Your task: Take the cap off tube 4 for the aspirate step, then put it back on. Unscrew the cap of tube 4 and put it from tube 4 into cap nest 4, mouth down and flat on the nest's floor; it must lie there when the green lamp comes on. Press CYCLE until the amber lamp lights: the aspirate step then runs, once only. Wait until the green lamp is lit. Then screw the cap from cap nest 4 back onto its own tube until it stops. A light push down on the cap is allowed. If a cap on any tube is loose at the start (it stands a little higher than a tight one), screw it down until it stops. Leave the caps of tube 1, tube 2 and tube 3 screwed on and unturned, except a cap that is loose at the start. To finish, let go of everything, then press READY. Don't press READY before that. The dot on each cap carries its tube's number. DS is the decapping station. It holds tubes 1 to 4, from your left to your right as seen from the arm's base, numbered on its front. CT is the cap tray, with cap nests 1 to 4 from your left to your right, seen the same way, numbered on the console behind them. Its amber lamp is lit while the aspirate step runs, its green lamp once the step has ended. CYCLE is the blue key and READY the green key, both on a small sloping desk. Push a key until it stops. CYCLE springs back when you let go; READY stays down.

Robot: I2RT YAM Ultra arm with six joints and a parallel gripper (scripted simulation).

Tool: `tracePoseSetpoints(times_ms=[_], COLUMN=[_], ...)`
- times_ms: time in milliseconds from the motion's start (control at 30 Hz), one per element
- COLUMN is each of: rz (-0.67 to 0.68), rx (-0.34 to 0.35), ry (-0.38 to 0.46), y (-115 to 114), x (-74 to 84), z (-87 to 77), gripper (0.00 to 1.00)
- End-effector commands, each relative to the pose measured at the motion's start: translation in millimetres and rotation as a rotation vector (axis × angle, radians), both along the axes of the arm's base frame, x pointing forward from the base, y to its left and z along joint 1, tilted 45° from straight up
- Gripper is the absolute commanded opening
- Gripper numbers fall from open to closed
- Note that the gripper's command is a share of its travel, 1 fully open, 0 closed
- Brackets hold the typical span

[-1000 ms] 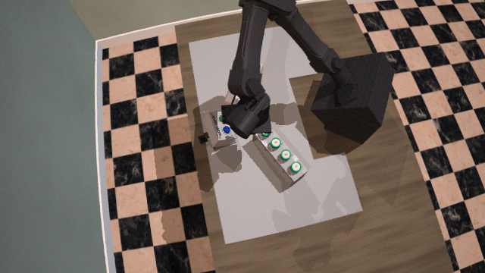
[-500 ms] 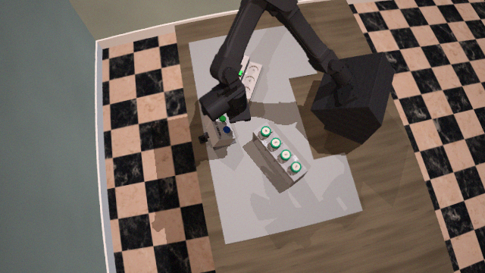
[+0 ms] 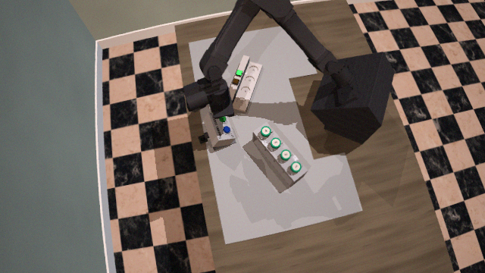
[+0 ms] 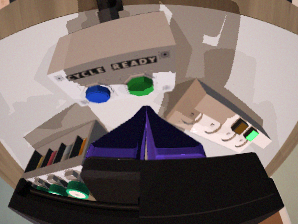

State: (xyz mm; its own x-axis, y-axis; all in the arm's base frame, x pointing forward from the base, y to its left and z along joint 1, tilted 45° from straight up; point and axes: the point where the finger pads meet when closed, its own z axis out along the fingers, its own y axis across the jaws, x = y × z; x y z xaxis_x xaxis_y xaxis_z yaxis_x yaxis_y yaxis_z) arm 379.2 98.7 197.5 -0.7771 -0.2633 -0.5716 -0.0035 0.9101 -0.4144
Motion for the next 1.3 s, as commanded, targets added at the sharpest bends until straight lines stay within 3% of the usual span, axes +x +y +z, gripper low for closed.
tracePoseSetpoints(times_ms=[0, 733, 933, 1267], rz=[0.039, 0.039, 0.039, 0.039], rx=[0.007, 0.007, 0.007, 0.007], ry=[-0.017, -0.017, -0.017, -0.017], y=[9.1, 10.7, 5.6, 5.5], x=[2.0, 3.1, 14.9, 14.9], z=[8.0, 10.1, -2.3, -2.4], gripper=[0.0, 0.0, 0.0, 0.0])
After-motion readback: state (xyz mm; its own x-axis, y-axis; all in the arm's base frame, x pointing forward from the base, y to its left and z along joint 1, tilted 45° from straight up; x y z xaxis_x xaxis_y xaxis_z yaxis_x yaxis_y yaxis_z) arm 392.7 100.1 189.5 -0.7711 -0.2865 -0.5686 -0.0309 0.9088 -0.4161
